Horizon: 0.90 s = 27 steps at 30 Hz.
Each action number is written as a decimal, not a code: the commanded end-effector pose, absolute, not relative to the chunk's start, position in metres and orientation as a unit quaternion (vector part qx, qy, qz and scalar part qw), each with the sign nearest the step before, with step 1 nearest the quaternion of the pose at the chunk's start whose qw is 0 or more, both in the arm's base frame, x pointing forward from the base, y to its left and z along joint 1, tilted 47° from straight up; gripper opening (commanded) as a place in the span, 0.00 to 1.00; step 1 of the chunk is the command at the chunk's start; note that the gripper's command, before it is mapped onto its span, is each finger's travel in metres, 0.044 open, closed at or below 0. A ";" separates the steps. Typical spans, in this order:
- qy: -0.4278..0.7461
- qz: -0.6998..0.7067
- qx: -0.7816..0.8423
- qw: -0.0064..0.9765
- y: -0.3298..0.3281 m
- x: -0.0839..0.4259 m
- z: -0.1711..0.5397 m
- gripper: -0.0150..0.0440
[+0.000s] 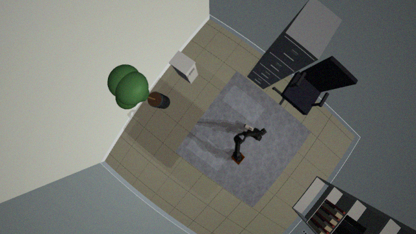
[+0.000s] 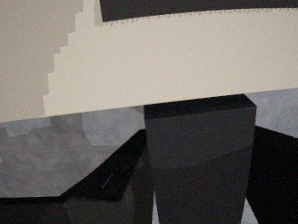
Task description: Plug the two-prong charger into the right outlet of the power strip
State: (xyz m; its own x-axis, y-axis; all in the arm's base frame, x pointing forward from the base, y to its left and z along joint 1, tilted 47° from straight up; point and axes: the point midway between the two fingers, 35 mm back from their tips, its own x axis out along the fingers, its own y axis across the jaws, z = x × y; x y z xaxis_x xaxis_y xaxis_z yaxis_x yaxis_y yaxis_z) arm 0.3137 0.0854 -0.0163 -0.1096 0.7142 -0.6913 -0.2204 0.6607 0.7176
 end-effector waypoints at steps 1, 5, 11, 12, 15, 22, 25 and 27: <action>0.649 0.364 0.194 0.639 0.086 0.316 -0.016 0.25; 0.649 0.364 0.194 0.639 0.086 0.317 -0.016 0.25; 0.649 0.364 0.194 0.639 0.087 0.320 -0.015 0.25; 0.649 0.364 0.194 0.639 0.087 0.320 -0.015 0.25; 0.649 0.364 0.194 0.639 0.087 0.321 -0.015 0.25; 0.649 0.364 0.194 0.639 0.087 0.324 -0.014 0.25; 0.649 0.364 0.194 0.639 0.088 0.325 -0.014 0.25; 0.649 0.364 0.194 0.639 0.088 0.326 -0.014 0.25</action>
State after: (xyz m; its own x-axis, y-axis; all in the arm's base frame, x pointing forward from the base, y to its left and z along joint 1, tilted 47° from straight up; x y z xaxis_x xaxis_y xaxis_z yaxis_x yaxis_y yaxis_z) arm 0.3176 0.0862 -0.0151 -0.1240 0.7145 -0.6885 -0.2014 0.6613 0.7226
